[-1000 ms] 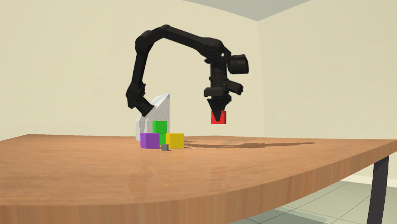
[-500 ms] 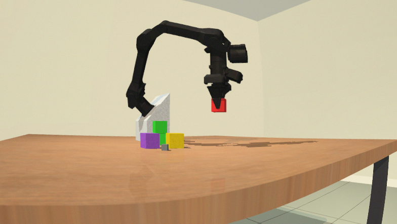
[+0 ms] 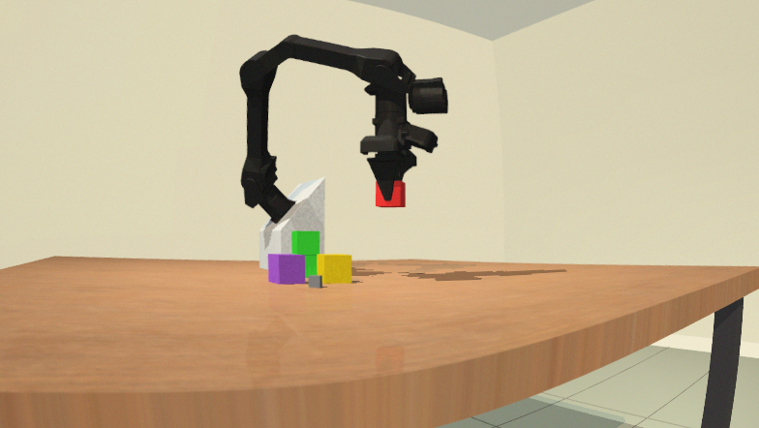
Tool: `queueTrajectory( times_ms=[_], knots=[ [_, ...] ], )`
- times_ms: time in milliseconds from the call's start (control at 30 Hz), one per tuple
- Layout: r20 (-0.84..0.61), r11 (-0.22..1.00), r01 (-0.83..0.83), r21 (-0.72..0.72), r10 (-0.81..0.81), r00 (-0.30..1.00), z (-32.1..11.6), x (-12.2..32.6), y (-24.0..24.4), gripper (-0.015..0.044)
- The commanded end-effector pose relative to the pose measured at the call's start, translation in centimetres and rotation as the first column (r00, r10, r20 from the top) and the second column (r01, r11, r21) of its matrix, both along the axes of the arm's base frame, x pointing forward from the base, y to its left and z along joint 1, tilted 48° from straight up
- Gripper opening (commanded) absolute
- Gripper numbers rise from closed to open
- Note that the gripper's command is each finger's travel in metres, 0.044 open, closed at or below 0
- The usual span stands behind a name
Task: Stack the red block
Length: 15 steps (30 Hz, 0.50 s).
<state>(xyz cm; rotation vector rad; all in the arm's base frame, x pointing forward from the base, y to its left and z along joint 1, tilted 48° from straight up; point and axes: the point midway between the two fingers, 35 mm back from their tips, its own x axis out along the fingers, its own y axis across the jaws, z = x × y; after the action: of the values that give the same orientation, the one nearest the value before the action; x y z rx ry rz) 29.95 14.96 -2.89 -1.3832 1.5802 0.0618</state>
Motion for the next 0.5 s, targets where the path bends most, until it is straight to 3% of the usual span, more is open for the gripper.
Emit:
queueTrajectory(
  times_ms=[0,467],
  knots=[
    [-0.004,1.000,0.002,0.000,-0.002,1.000,1.1,-1.0,-1.1,0.0000],
    [0.003,1.000,0.001,-0.002,-0.001,1.000,4.4,-4.4,-4.7,0.0000]
  ],
)
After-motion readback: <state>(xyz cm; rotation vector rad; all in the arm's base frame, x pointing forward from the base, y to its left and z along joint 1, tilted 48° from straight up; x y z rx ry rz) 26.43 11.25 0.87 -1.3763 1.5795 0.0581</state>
